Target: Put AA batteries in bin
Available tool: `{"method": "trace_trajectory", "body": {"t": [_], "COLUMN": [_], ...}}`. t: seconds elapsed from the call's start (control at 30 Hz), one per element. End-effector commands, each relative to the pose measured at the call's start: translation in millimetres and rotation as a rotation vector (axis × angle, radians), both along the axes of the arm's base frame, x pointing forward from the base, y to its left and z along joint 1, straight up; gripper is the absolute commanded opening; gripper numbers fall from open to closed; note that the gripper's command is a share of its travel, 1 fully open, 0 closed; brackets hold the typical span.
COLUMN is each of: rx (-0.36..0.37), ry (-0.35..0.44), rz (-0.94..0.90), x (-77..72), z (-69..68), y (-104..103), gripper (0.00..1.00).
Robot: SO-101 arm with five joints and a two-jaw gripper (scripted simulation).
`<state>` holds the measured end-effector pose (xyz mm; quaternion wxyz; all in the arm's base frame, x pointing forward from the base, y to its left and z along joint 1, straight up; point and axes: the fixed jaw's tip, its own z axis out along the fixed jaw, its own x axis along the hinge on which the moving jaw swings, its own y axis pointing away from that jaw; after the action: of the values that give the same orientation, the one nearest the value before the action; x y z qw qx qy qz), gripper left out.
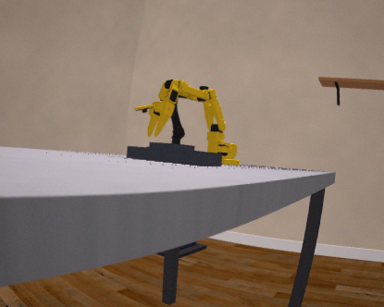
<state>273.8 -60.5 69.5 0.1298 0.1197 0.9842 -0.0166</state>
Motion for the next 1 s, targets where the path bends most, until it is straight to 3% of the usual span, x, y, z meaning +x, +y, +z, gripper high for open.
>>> {"method": "trace_trajectory", "body": {"t": [0.0, 0.57, 0.97], "rx": [-0.023, -0.013, 0.066], "ry": [-0.086, -0.081, -0.033], "rz": [0.017, -0.013, -0.265], "x": [6.1, 3.0, -24.8], "z": [22.1, 22.5, 23.1], "y": [1, 1, 4], "gripper": [0.16, 0.16, 0.18]}}
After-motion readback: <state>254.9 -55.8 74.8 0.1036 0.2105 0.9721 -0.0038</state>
